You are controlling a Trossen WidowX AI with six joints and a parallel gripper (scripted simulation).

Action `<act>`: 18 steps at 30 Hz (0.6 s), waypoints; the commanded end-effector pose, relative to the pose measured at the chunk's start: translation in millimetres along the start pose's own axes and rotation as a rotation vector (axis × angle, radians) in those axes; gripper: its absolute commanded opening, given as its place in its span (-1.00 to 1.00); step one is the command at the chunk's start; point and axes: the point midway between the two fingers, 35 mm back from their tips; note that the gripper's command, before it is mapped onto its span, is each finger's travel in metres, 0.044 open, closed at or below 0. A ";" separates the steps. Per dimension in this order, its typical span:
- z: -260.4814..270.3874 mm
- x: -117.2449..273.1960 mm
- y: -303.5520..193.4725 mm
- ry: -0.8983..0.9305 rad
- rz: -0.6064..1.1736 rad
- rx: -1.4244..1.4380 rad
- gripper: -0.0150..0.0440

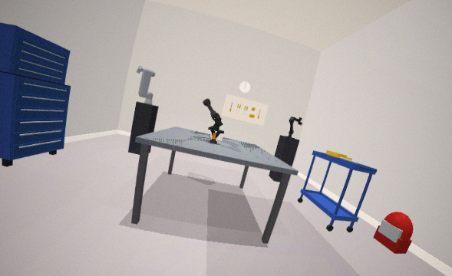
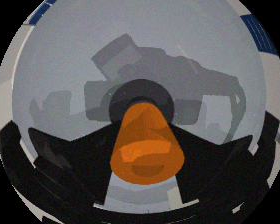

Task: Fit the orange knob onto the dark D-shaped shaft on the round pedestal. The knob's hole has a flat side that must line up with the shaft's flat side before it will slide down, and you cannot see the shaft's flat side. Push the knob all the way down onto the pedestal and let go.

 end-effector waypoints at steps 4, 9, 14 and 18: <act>0.1 0.5 0.0 0.000 0.000 0.004 0.22; 0.1 0.5 0.0 0.000 0.000 0.004 0.67; 0.1 0.5 0.0 0.000 0.000 0.004 1.00; 0.1 0.5 0.0 0.000 0.000 0.004 1.00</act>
Point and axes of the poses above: the point midway between the two fingers, 35 mm back from their tips, its own x axis back along the fingers, its own z axis across the jaws, y = z × x, and after that the axes turned 13 degrees about -x, right-handed
